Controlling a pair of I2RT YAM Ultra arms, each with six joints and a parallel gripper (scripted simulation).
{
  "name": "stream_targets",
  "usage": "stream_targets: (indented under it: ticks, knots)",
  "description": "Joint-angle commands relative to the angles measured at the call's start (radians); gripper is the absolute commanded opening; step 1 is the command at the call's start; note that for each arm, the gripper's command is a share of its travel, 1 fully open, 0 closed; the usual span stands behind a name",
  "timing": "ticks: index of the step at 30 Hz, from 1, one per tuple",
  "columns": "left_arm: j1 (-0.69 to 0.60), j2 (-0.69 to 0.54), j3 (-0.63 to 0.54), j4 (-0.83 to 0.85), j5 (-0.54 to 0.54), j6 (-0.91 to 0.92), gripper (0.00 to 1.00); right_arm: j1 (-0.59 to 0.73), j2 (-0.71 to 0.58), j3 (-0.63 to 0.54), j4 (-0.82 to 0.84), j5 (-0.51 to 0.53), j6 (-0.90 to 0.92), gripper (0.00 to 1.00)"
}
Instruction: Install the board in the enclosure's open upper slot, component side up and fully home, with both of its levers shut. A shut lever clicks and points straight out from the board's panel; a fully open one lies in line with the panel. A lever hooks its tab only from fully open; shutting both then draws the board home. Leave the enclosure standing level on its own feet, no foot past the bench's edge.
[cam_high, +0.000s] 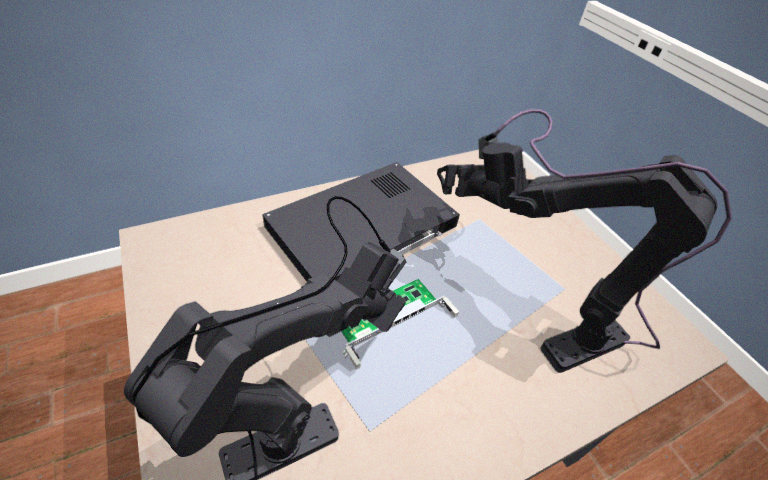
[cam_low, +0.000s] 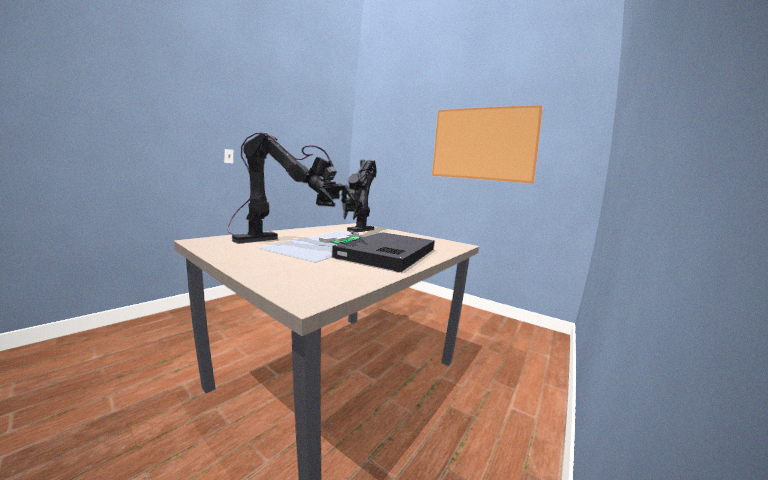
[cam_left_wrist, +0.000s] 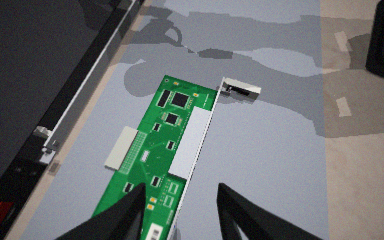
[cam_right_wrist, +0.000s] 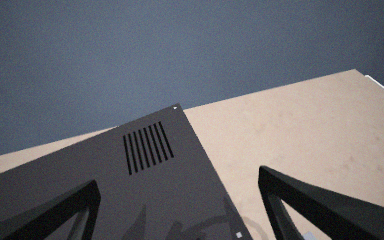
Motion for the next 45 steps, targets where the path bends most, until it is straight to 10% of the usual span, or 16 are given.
stream_targets:
  ticks: [1, 31, 45]
  knots:
    - [0.032, 0.092, 0.076, -0.084, 0.063, 0.122, 0.47, 0.036, -0.148, -0.032, -0.174, -0.114, -0.092, 1.0]
    - [0.147, 0.506, 0.289, -0.147, 0.247, 0.408, 0.47, 0.248, -1.163, -0.285, -1.058, -0.692, -0.512, 1.0]
    - [0.147, 0.507, 0.29, -0.147, 0.247, 0.408, 0.47, 0.324, -1.415, -0.319, -1.214, -0.729, -0.539, 1.0]
